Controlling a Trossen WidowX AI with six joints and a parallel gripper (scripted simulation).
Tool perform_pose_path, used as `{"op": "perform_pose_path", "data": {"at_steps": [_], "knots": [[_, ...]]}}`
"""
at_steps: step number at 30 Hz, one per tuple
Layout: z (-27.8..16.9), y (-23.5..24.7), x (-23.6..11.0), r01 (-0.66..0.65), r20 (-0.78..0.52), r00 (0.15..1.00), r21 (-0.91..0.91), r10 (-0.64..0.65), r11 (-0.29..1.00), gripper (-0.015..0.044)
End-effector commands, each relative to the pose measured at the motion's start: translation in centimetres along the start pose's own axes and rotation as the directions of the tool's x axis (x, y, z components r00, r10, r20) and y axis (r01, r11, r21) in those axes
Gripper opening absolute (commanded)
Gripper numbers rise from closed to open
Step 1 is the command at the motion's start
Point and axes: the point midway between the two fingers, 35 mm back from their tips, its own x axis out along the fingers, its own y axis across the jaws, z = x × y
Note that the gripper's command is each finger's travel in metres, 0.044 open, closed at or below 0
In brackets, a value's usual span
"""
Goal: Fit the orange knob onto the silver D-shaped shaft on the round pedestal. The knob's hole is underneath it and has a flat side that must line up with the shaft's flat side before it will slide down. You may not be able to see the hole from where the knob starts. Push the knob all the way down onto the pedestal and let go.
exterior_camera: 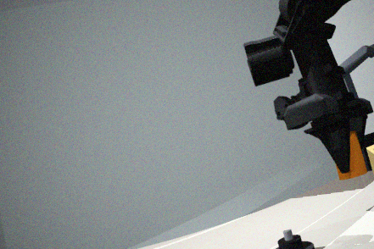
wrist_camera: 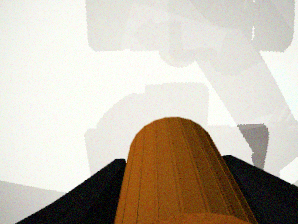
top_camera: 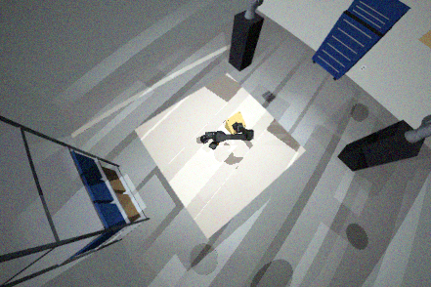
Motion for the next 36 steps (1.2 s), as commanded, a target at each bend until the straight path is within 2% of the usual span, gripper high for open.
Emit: {"op": "perform_pose_path", "data": {"at_steps": [1,18,36], "knots": [[-0.3,-0.3,-0.7,-0.068,0.002,0.998,0.005,0.068,0.998,0.0000],[-2.2,-1.4,-4.3,-0.423,0.004,0.906,0.010,0.423,0.906,0.0000],[-4.3,-2.4,-8.0,-0.736,0.011,0.677,0.012,0.736,0.677,0.0000]]}}
